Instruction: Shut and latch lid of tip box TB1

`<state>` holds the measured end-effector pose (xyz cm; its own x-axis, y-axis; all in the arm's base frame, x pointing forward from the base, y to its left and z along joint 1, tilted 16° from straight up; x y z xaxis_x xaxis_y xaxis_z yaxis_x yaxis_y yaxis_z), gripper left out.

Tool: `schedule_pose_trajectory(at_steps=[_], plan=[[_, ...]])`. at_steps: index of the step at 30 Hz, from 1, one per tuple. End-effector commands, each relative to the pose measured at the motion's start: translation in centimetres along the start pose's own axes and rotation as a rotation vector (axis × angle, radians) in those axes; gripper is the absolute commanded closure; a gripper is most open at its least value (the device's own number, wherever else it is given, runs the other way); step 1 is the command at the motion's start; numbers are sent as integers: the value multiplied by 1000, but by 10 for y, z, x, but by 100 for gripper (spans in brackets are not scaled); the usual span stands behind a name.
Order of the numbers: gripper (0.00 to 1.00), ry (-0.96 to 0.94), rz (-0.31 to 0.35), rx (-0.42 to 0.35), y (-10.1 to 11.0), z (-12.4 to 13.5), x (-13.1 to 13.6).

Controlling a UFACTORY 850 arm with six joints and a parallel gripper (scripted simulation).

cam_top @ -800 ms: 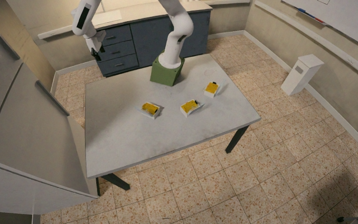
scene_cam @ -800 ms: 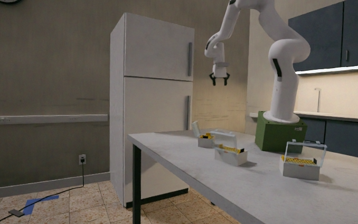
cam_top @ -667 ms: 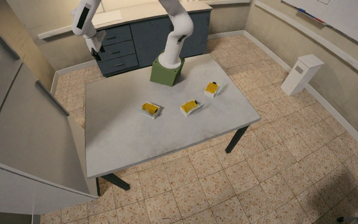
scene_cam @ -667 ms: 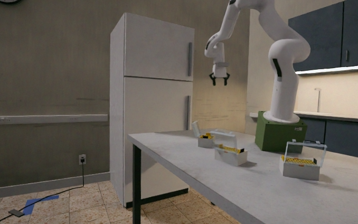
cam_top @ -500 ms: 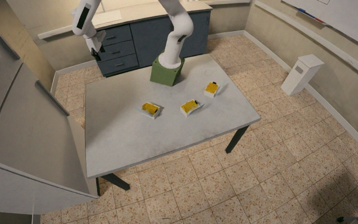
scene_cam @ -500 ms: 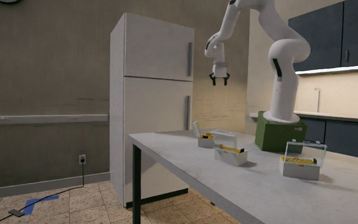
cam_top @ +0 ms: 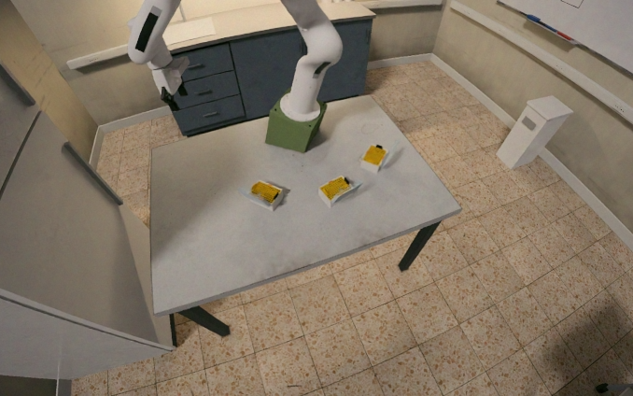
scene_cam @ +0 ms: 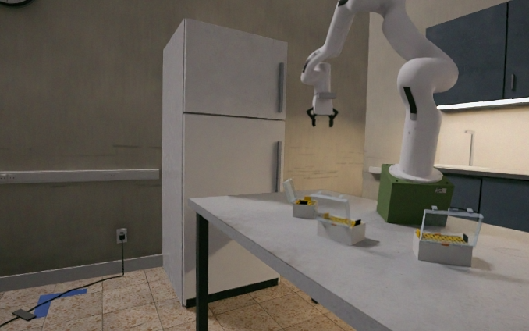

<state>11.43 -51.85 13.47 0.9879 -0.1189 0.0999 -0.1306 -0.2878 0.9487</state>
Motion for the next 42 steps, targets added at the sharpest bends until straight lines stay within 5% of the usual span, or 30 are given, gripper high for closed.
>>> schedule_pose_trajectory(at_steps=[1,42], plan=[[0,-62,38,-1,-3,-7,16],[0,-564,258,57,-42,-98,150]])
Point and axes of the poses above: the point where the finger pads meet when closed, its own y axis back along the fingers, its own x axis across the jaws, z = x × y, the point moved 3 cm from there along y, back along the fingers, and after that the axes turned 6 degrees about y, right-handed, at the moved point
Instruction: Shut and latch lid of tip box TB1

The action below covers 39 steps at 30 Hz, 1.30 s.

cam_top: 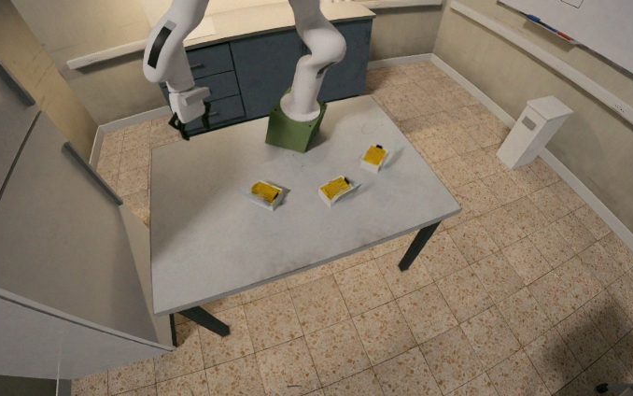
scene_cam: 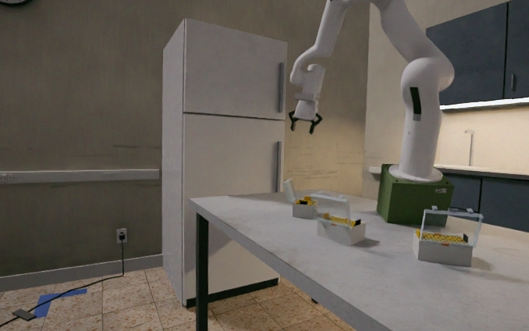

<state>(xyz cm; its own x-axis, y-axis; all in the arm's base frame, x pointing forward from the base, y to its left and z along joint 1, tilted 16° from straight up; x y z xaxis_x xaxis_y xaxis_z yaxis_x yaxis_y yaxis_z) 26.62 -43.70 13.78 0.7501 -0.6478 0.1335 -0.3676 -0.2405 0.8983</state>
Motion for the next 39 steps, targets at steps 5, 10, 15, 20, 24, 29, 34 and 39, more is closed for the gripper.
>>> schedule_pose_trajectory(at_steps=[5,10,15,20,24,29,34,39], plan=[[0,-114,40,10,-11,-24,7],[0,-202,63,18,-19,-42,10],[0,-291,83,26,-29,-64,12],[0,-389,103,32,-36,-77,11],[0,-473,119,38,-45,-95,10],[0,-598,139,43,-54,-114,7],[0,-752,161,45,-65,-135,-1],[0,-851,173,44,-72,-147,-8]])
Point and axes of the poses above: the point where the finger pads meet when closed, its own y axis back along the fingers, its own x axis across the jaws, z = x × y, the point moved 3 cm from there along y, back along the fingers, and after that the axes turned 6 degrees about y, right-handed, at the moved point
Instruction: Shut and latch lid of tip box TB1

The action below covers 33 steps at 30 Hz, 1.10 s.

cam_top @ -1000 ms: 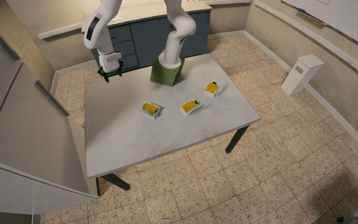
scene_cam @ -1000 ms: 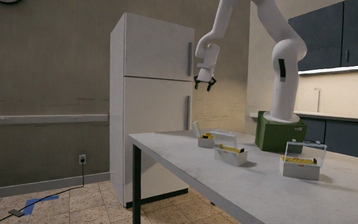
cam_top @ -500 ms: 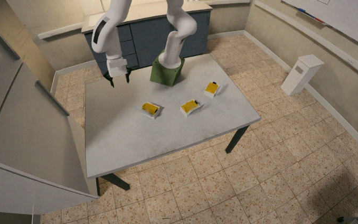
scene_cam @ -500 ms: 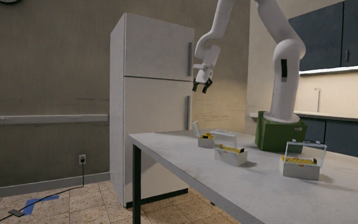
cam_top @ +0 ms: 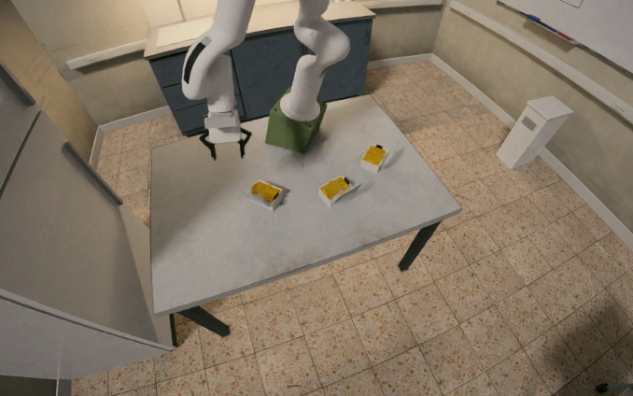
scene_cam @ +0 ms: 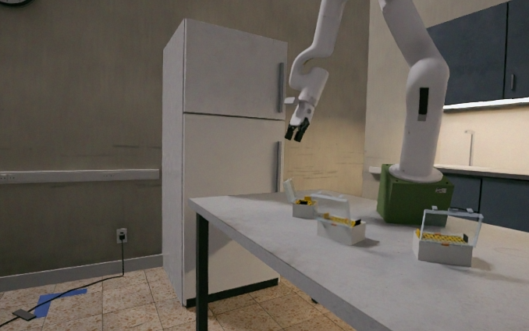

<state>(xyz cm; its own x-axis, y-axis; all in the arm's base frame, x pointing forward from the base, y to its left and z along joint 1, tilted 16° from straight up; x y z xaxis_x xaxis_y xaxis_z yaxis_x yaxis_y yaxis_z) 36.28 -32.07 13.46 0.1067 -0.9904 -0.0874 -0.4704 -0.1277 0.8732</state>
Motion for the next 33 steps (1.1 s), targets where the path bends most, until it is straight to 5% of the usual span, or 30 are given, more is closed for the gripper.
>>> schedule_pose_trajectory(at_steps=[1,33], plan=[[0,-117,28,0,-6,-5,-17],[0,-961,191,-95,-26,26,-138]])
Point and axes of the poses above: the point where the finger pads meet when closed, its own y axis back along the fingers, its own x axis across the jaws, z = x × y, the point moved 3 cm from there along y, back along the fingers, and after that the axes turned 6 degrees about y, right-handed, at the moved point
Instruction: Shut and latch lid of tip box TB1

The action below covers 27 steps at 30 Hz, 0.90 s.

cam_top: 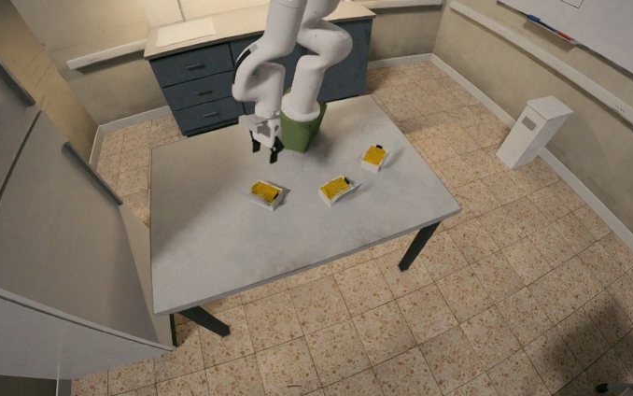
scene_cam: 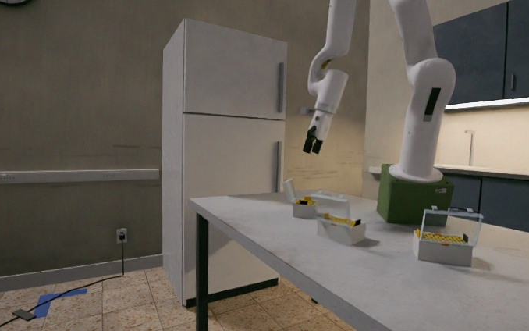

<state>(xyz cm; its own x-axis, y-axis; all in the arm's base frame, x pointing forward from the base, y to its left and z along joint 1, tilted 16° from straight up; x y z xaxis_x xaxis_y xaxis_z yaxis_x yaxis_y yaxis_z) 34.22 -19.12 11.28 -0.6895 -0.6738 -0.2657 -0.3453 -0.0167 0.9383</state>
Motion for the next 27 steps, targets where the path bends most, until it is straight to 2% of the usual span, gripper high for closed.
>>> schedule_pose_trajectory(at_steps=[1,13,15,19,25,27], plan=[[0,-103,34,-1,1,14,-3],[0,-377,119,-32,5,68,-5],[0,-377,119,-32,5,68,-5],[0,-498,160,-43,7,87,-4],[0,-589,194,-49,11,114,-1],[0,-589,194,-49,11,114,-1]])
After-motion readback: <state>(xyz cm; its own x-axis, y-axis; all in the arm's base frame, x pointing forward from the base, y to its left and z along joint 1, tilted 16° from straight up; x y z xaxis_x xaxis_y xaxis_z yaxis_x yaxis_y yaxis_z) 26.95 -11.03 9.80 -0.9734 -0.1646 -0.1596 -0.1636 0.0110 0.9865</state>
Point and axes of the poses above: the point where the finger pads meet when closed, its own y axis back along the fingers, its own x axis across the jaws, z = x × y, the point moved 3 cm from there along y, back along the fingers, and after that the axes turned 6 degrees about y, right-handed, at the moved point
